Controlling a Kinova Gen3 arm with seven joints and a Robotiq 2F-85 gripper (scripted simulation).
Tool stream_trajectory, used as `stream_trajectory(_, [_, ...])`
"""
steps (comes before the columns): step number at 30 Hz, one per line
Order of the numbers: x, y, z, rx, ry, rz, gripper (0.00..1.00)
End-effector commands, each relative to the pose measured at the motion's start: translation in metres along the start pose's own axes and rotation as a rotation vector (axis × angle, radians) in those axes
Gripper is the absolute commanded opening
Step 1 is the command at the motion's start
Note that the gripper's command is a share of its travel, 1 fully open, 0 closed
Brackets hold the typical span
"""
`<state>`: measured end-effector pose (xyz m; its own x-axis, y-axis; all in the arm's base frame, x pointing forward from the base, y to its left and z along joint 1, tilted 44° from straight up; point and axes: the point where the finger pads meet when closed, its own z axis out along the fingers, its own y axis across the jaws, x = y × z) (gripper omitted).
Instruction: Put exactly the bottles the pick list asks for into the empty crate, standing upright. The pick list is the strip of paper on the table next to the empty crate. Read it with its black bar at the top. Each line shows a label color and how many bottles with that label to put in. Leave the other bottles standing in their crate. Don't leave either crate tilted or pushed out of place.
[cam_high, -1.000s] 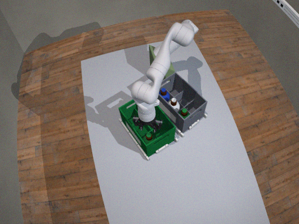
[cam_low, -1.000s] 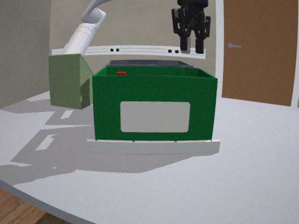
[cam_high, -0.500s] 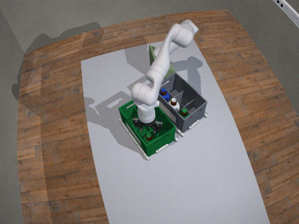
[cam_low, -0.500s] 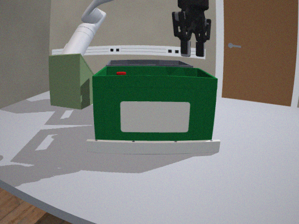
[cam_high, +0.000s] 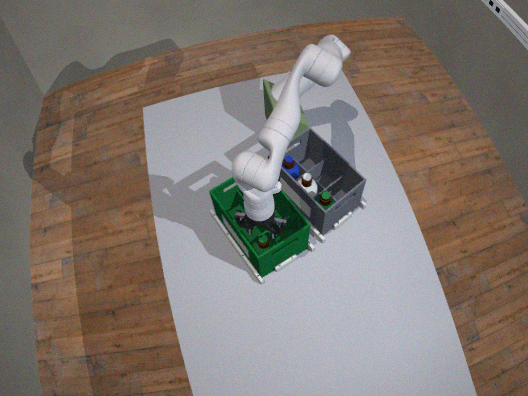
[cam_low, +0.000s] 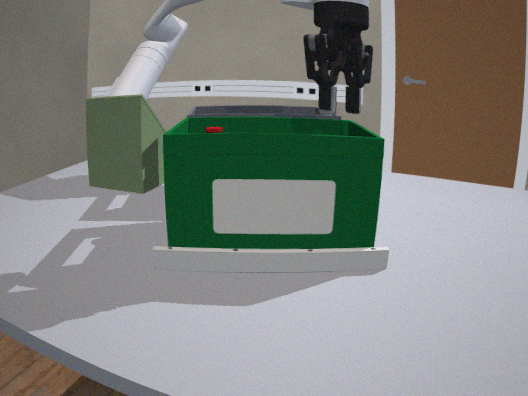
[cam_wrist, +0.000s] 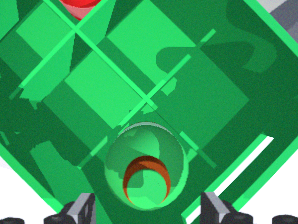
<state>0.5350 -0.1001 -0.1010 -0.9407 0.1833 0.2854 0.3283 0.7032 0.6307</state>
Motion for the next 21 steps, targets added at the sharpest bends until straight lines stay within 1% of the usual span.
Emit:
stream_trajectory(1, [-0.001, 0.0, 0.0, 0.001, -0.003, 0.0, 0.67])
stream_trajectory(16, [-0.001, 0.0, 0.02, 0.001, -0.003, 0.0, 0.67])
stream_trajectory(21, [-0.001, 0.0, 0.024, 0.001, -0.003, 0.0, 0.67])
